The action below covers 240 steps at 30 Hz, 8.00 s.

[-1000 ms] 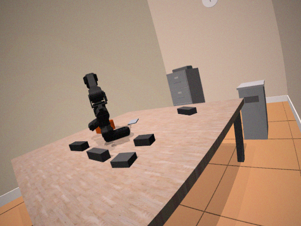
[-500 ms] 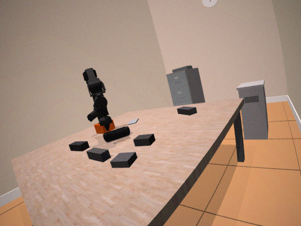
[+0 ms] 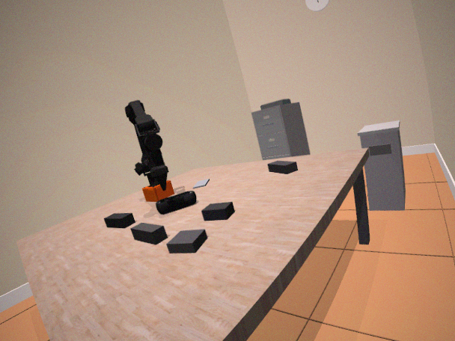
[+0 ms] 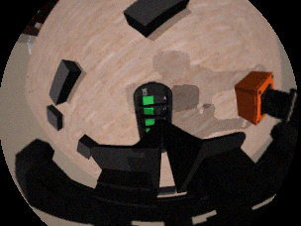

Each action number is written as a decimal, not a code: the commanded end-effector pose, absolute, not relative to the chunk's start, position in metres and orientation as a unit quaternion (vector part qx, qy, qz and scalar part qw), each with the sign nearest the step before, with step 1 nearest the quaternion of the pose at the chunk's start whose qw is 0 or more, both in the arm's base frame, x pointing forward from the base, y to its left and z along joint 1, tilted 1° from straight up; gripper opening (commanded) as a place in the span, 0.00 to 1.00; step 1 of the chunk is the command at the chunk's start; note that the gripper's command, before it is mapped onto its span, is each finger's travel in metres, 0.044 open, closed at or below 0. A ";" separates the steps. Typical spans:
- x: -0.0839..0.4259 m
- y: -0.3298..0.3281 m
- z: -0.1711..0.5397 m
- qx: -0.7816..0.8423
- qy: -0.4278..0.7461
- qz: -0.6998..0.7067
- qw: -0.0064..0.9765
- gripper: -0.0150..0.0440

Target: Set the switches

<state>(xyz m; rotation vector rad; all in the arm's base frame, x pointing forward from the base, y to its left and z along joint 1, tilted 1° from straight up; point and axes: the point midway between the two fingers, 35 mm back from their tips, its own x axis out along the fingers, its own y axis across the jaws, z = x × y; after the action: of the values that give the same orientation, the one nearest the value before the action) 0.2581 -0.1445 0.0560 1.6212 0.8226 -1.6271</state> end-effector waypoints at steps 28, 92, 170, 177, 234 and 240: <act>0.256 -0.144 0.012 0.626 0.314 -0.626 0.344 0.25; 0.285 -0.139 0.018 0.627 0.313 -0.625 0.344 0.25; 0.302 -0.077 0.018 0.628 0.315 -0.624 0.342 0.25; 0.302 -0.077 0.011 0.628 0.315 -0.624 0.342 0.25; 0.282 -0.123 0.060 0.627 0.314 -0.625 0.343 0.25; 0.282 -0.123 0.060 0.627 0.314 -0.625 0.343 0.25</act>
<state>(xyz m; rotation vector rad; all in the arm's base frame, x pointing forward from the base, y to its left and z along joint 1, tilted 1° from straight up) 0.2824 -0.1228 0.0602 1.6364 0.8121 -1.6234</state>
